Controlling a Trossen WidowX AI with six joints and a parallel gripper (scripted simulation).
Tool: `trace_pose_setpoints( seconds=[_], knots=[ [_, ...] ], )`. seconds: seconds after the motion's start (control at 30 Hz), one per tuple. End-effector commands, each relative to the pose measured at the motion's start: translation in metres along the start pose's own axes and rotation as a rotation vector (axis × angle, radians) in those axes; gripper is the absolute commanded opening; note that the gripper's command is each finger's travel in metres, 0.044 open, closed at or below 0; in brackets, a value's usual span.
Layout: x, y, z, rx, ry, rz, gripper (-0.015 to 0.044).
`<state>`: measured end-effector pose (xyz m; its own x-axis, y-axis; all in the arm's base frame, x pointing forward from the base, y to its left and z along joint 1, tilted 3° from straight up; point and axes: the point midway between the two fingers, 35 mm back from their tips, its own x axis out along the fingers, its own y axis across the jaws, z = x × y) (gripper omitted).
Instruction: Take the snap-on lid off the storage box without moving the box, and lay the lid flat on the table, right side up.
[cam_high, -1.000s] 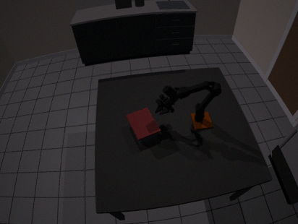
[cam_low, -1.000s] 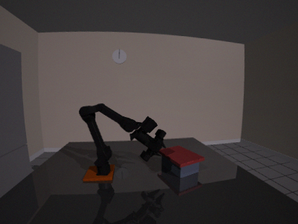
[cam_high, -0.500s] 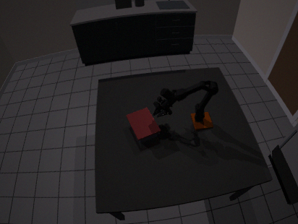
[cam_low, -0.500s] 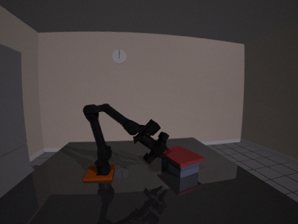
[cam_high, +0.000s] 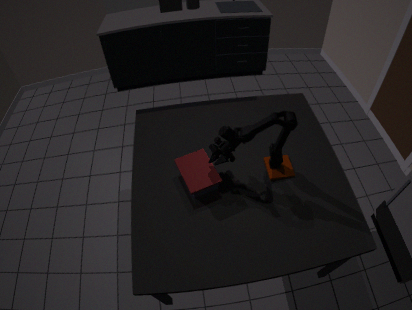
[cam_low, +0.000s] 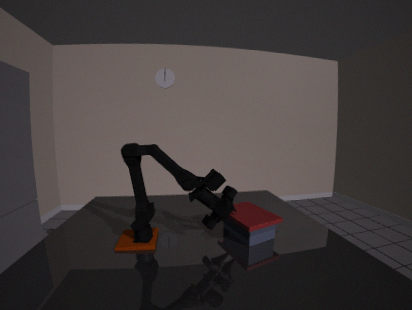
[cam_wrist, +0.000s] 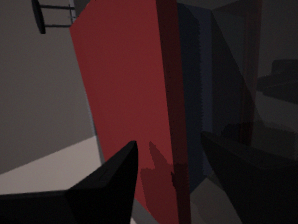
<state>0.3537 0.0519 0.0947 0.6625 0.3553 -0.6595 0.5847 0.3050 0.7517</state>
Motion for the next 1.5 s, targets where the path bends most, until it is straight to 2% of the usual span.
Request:
trace_pose_setpoints(
  seconds=[0.0, 0.23, 0.33, 0.67, 0.8, 1.47],
  knots=[
    [0.0073, -0.0002, -0.0004, 0.003, -0.003, 0.001, 0.0235],
    [0.0157, -0.0008, -0.0012, 0.004, -0.003, 0.002, 0.0235],
    [0.0157, -0.0008, -0.0012, 0.004, -0.003, 0.002, 0.0156],
    [0.0157, -0.0008, -0.0012, 0.004, -0.003, 0.002, 0.0090],
    [0.0157, -0.0008, -0.0012, 0.004, -0.003, 0.002, 0.0000],
    [0.0123, 0.0018, -0.0021, 0.001, 0.001, 0.003, 0.0000]
  ],
)
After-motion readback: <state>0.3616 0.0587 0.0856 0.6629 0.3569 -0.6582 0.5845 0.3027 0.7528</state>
